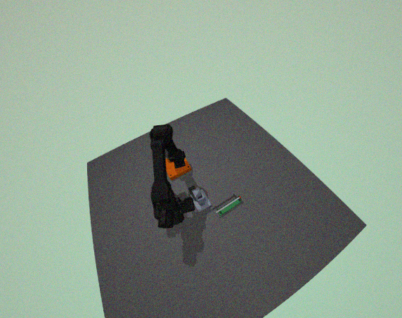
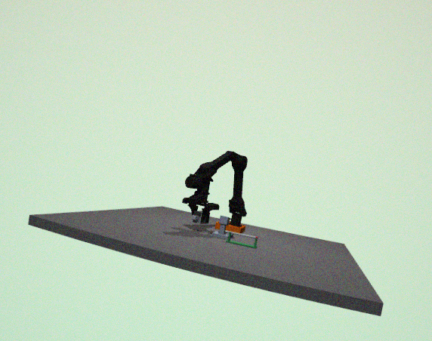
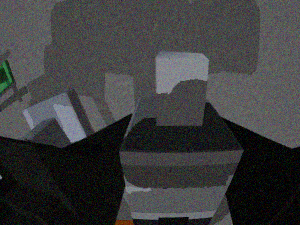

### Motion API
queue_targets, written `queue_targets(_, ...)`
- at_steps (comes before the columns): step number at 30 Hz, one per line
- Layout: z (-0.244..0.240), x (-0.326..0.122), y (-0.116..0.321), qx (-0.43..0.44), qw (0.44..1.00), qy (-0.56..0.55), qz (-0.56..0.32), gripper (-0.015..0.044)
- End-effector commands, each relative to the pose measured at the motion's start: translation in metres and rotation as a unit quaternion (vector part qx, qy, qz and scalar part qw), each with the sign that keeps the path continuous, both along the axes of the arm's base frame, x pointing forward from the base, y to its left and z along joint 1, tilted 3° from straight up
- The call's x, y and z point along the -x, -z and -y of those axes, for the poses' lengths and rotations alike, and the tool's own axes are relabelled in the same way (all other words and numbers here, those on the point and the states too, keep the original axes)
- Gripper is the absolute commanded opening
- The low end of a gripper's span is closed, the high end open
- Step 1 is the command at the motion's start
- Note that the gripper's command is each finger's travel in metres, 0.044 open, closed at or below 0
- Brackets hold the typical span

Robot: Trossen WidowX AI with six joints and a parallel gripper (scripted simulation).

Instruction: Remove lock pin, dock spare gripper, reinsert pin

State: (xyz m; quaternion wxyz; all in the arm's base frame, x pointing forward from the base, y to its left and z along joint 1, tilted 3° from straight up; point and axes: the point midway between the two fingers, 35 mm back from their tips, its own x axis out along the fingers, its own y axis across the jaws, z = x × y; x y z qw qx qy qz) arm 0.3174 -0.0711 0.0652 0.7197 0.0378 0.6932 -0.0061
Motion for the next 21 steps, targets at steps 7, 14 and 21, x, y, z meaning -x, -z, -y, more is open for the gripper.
queue_targets(7, 0.003, 0.001, -0.005, 0.008, 0.993, -0.118, 0.009, 0.0000)
queue_targets(14, 0.003, 0.001, -0.004, 0.008, 0.992, -0.127, 0.009, 0.0000)
queue_targets(21, 0.003, 0.001, 0.016, 0.010, 0.986, -0.168, 0.011, 0.0000)
